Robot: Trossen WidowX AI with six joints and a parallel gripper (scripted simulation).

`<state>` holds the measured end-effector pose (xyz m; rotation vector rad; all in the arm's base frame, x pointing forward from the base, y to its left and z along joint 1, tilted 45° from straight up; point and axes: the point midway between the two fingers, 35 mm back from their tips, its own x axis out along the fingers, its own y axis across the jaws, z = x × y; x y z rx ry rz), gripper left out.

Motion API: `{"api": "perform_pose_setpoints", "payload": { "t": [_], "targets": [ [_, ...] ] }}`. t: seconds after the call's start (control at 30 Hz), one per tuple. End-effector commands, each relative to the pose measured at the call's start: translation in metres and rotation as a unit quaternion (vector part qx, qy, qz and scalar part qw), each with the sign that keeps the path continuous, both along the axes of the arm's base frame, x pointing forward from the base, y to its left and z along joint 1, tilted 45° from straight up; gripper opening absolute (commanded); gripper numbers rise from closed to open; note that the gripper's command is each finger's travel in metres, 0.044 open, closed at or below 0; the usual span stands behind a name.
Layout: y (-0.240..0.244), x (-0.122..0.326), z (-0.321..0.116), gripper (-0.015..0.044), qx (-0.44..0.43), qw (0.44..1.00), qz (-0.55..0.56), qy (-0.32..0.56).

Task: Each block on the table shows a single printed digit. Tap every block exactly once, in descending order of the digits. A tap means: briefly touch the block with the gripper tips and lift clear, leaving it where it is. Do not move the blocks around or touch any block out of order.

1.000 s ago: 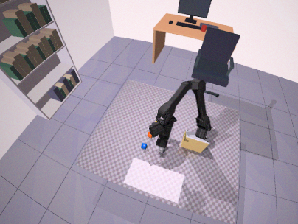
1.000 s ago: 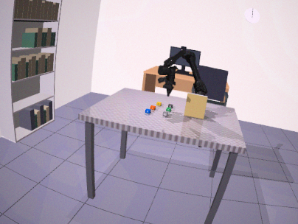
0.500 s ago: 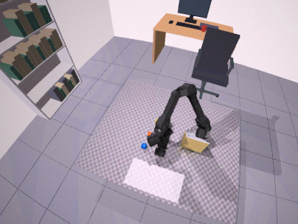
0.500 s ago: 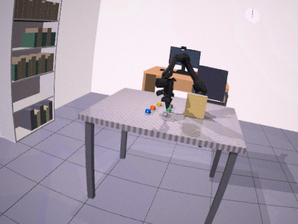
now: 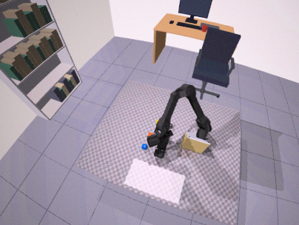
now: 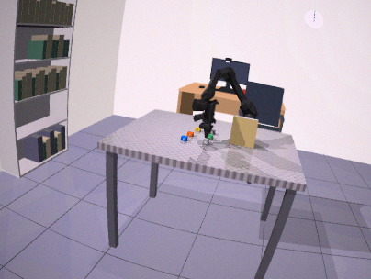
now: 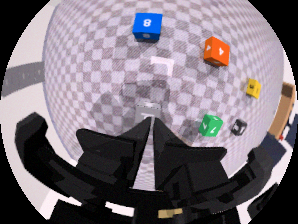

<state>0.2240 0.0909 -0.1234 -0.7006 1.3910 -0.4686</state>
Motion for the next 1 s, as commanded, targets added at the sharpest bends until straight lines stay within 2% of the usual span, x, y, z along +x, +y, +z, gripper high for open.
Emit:
{"api": "perform_pose_setpoints", "payload": {
  "t": [0.0, 0.37, 0.6, 0.77, 0.97],
  "targets": [
    [-0.007, -0.002, -0.004, 0.0020, -0.005, 1.000, 0.003, 0.004],
    [-0.007, 0.001, -0.007, 0.0020, -0.002, 1.000, 0.001, 0.001],
    [0.012, -0.005, 0.014, 0.0020, -0.004, 1.000, 0.003, 0.005],
    [0.063, -0.015, 0.068, 0.0020, -0.003, 1.000, 0.003, 0.005],
    [0.065, -0.013, 0.071, 0.0020, -0.003, 1.000, 0.003, 0.005]
  ]
}}
